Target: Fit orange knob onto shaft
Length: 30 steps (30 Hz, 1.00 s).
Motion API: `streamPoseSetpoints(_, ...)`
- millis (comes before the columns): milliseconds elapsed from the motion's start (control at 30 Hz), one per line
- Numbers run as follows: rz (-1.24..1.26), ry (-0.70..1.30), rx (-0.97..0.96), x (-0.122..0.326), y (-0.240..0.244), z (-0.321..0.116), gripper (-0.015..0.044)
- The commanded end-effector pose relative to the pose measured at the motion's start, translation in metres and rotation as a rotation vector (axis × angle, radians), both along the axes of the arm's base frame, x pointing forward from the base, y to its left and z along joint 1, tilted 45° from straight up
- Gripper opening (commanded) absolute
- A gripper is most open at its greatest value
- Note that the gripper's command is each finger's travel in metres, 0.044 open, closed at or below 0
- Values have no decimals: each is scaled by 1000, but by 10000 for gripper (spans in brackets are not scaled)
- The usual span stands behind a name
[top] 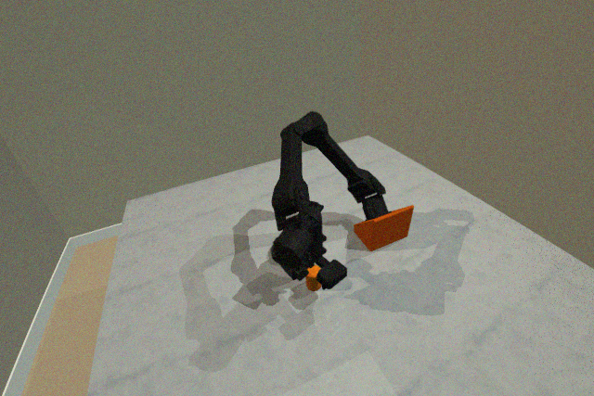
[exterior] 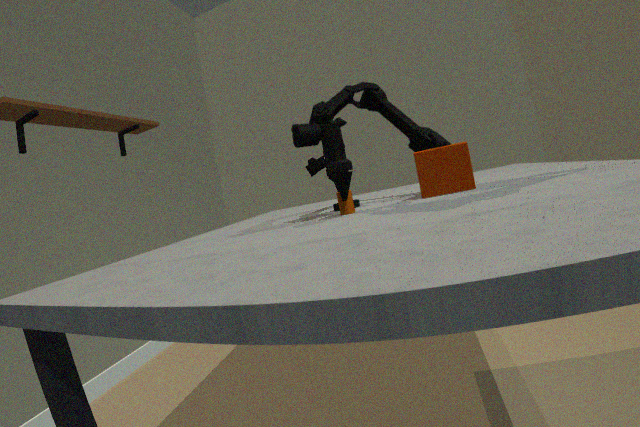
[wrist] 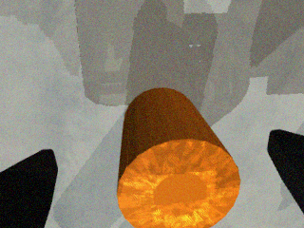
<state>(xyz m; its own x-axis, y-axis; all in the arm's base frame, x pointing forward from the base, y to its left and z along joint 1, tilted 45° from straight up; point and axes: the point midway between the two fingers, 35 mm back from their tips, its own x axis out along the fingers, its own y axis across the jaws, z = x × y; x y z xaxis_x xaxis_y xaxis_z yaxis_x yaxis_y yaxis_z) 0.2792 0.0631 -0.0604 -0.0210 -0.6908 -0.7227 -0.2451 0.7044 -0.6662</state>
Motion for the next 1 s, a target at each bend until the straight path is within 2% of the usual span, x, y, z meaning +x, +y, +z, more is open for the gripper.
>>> streamPoseSetpoints(0,1,12,-12,-2,-8,-6,440)
streamPoseSetpoints(467,0,12,-14,-4,-22,-19,440)
streamPoseSetpoints(767,0,12,-14,-4,-22,-19,204)
streamPoseSetpoints(967,0,12,-14,-4,-22,-19,164)
